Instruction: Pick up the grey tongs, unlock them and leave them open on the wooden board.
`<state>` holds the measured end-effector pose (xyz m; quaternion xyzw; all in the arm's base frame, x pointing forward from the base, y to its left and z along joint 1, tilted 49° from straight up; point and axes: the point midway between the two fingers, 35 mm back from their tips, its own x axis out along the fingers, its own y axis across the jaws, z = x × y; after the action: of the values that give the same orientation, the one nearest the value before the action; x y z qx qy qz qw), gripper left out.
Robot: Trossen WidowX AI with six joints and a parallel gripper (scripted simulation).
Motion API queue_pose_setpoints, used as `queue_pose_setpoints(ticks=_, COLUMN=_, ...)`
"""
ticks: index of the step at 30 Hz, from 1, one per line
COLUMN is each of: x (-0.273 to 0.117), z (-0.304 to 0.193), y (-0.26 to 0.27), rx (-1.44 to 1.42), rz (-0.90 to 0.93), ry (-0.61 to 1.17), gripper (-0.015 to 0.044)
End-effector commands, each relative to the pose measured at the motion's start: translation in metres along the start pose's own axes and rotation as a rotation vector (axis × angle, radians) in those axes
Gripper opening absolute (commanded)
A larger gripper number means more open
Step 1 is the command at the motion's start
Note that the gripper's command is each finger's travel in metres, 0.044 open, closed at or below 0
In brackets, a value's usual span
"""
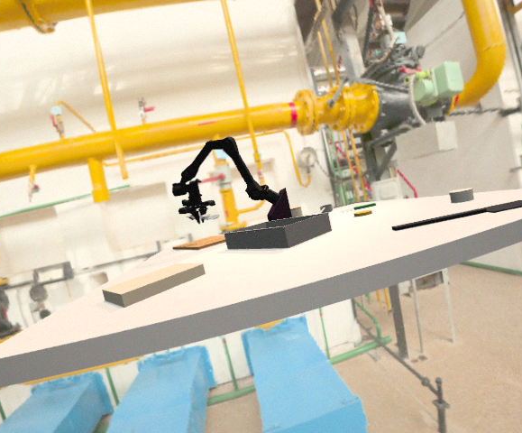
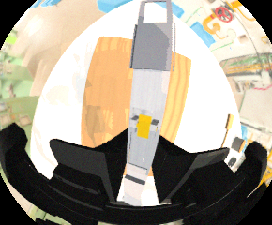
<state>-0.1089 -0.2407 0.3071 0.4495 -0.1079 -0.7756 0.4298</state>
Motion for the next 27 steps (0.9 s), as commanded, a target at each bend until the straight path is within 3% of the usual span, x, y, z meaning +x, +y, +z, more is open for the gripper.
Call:
queue_pose_setpoints(ticks=1, x=-0.002, z=-0.001, y=0.001, rx=-0.032, rz=-0.024, ry=-0.08, gripper=-0.015)
queue_pose_setpoints(ticks=27, x=-0.039, z=-0.002, y=0.009, rx=-0.037, rz=-0.033, ry=-0.545, gripper=-0.015)
